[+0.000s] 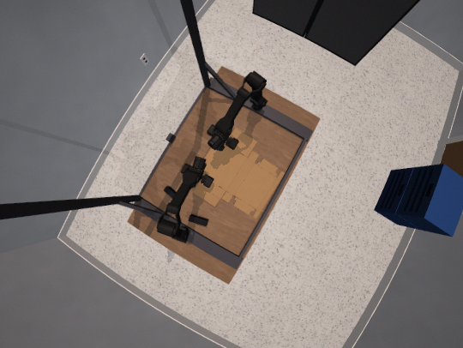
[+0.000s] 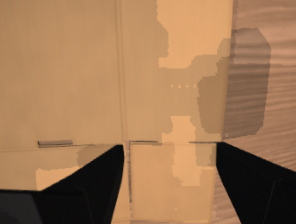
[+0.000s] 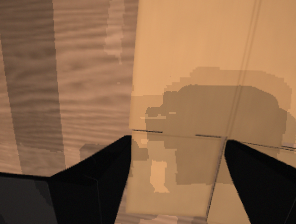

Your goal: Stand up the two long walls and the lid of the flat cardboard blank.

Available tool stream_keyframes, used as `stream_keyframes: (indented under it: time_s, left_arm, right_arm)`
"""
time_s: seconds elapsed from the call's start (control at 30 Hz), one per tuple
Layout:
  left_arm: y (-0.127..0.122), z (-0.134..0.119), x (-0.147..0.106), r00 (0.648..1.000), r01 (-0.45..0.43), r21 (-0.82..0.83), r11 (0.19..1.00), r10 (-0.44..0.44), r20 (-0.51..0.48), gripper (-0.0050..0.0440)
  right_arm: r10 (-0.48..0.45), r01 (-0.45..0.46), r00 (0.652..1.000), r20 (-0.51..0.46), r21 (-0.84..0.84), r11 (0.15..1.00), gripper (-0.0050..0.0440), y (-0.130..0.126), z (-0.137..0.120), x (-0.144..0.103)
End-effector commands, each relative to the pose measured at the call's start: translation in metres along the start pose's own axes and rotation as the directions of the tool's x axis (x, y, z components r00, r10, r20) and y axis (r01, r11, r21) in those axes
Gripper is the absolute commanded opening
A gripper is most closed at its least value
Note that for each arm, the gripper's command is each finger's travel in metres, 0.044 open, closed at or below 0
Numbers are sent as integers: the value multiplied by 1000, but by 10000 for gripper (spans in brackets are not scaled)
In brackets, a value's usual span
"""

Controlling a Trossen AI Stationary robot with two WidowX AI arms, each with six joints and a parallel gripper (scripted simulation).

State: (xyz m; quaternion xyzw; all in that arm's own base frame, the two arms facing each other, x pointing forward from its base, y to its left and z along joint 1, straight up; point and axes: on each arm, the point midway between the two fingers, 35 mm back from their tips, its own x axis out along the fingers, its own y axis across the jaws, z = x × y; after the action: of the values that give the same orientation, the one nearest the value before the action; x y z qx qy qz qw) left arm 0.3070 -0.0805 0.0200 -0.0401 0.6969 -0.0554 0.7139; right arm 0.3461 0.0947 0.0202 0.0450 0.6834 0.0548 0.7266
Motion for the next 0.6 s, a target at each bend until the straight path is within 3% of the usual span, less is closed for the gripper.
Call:
stream_keyframes:
  time_s: [0.0, 0.13, 0.27, 0.57]
  left_arm:
    - [5, 2, 13, 1000, -1, -17, 1000, 1, -13, 258]
    - [6, 2, 13, 1000, 22, -17, 1000, -22, -16, 251]
    - [9, 2, 13, 993, 118, -18, 993, -118, -18, 251]
    - [10, 2, 12, 993, 119, -18, 993, -120, -18, 251]
  right_arm:
    - [-6, 7, 1000, -31, 10, 1000, 257, -6, -1, 19]
    - [17, -17, 999, -30, 11, 1000, 251, -7, -2, 19]
    - [114, -113, 993, -23, 14, 993, 251, -11, -2, 19]
    - [115, -115, 993, -23, 14, 993, 251, -11, -2, 18]
